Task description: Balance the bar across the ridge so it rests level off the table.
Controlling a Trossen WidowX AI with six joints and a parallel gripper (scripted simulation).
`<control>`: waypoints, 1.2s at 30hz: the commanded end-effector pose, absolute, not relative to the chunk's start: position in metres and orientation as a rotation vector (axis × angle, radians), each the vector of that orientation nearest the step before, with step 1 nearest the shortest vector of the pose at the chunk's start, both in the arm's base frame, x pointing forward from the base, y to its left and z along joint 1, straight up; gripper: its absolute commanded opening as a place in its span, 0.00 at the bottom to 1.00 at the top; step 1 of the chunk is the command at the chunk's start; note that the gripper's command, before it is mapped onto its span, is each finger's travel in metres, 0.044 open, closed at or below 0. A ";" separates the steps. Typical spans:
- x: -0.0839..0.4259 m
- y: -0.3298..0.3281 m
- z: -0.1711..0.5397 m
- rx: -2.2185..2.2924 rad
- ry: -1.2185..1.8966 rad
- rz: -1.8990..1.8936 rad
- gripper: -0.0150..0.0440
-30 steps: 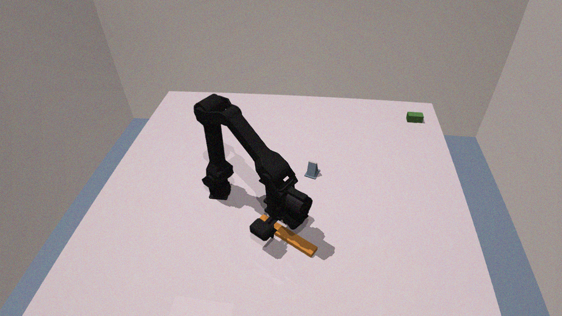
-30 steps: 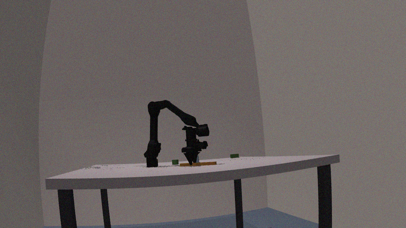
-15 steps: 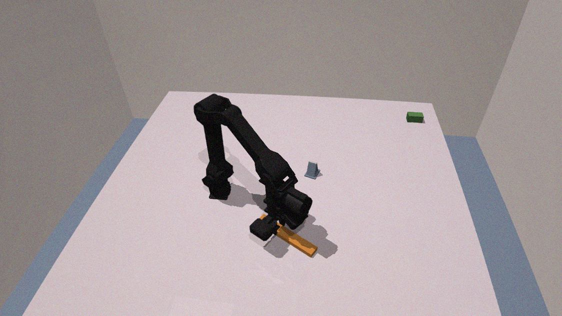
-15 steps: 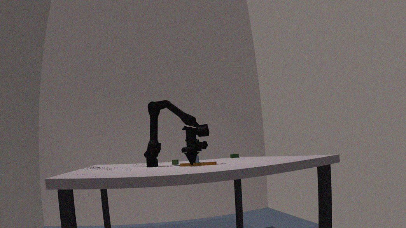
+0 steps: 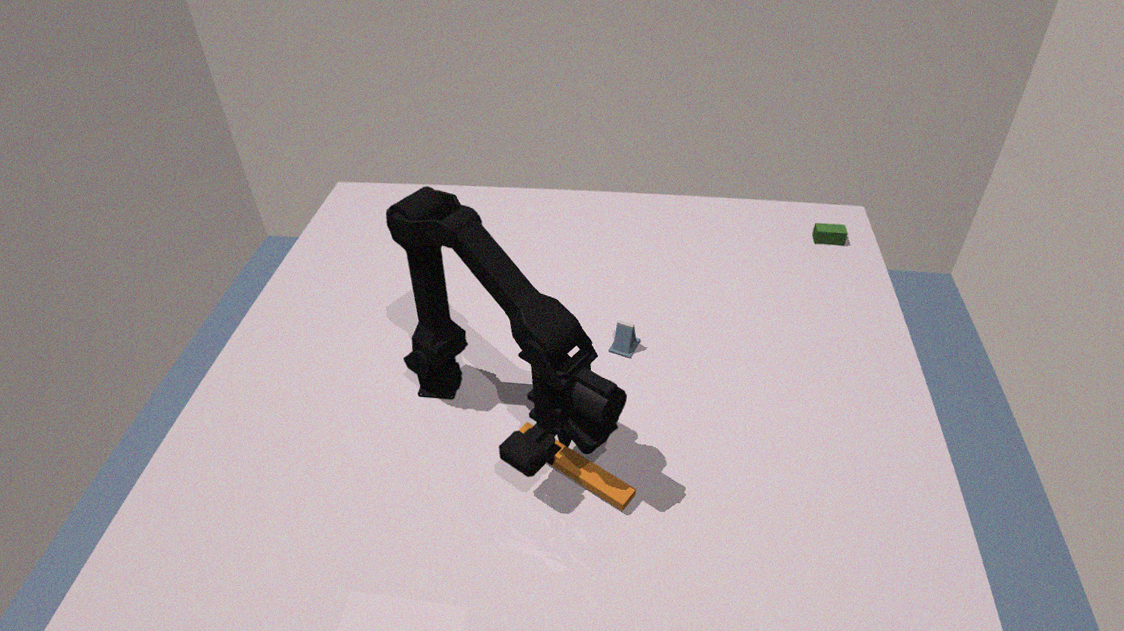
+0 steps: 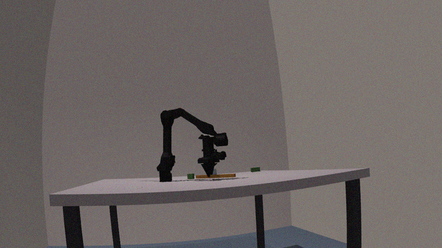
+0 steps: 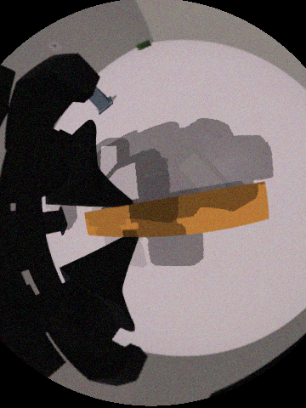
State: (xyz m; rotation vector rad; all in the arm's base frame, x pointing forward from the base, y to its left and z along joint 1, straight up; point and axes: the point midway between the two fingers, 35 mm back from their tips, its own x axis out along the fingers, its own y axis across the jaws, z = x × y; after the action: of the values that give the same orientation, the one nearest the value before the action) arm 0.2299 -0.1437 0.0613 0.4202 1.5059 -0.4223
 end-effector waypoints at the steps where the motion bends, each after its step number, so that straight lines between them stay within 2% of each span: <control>1: 0.232 -0.145 0.072 0.416 1.499 -0.424 0.25; 36: 0.230 -0.139 0.153 0.430 1.496 -0.442 0.25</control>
State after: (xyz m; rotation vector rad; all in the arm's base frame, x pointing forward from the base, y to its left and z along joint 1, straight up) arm 0.2279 -0.1416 0.1500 0.4201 1.4992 -0.4276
